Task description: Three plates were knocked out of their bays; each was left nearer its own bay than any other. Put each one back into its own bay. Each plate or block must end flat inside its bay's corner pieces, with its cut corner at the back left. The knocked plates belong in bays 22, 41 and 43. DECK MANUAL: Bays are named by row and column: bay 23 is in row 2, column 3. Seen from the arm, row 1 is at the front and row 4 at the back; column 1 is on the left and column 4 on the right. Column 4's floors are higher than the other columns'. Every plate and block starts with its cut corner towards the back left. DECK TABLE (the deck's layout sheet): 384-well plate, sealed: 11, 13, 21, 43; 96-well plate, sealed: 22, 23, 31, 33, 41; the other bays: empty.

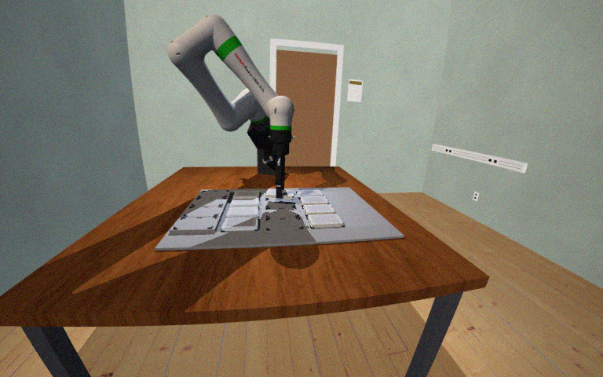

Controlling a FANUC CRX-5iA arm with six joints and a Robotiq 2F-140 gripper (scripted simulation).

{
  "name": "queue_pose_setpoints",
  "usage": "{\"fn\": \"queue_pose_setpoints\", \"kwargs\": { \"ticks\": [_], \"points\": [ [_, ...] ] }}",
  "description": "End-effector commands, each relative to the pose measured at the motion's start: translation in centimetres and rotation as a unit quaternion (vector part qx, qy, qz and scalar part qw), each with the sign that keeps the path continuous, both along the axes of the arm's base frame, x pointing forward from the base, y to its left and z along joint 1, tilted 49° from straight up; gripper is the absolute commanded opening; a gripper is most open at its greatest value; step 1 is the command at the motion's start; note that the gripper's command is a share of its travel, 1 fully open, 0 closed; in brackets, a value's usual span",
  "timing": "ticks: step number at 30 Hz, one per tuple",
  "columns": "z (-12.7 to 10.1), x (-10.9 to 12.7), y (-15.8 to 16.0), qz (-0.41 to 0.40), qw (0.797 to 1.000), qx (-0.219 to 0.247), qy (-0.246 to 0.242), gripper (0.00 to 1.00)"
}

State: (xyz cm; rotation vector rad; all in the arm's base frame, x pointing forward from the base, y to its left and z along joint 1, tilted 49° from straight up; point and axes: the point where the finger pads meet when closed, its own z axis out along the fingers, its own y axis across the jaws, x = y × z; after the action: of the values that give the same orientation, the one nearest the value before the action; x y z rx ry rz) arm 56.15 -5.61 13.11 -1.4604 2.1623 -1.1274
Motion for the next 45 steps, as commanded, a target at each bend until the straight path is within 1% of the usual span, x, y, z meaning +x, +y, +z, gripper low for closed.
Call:
{"fn": "queue_pose_setpoints", "kwargs": {
  "ticks": [1,3,17,38,45],
  "points": [
    [0.0,0.0,0.0,0.041,0.998,-0.038,0.031,0.1],
    [0.0,0.0,0.0,0.061,0.996,-0.056,0.044,0.1],
    [0.0,0.0,0.0,0.061,0.996,-0.056,0.044,0.1],
    [-1.6,1.5,-1.2,0.061,0.996,-0.056,0.044,0.1],
    [-1.6,1.5,-1.2,0.061,0.996,-0.056,0.044,0.1]
  ]
}}
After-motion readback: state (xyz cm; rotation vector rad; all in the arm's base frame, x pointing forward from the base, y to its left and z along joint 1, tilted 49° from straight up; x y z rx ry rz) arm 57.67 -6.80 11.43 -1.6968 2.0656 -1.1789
